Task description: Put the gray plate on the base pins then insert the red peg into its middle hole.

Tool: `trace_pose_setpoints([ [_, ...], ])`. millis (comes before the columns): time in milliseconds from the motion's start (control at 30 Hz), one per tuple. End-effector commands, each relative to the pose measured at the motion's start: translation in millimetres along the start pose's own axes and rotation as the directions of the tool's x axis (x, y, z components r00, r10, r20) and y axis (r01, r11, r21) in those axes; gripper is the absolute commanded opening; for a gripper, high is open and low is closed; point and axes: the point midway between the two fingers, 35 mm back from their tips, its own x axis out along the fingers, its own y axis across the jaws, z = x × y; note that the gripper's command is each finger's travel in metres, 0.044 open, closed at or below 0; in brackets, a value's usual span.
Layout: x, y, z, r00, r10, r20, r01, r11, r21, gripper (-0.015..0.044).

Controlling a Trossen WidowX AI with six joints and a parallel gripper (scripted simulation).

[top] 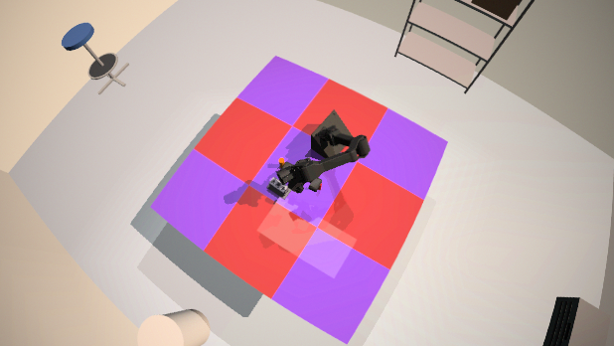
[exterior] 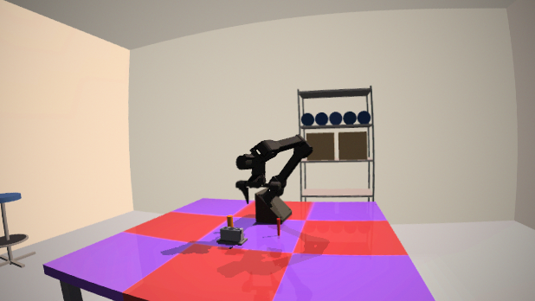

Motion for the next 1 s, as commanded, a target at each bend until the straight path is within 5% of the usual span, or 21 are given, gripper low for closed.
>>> trace_pose_setpoints([
  [0,11.6,52.3,-47.6,0.999,0.040,-0.029,-0.009,0.711,0.703,0.0440],
  [300,15.0,73.3,-70.0,0.999,0.045,-0.030,0.010,0.385,0.923,0.0440],
  [967,15.1,74.5,-66.4,0.999,0.045,-0.030,0.010,0.385,0.923,0.0440],
])
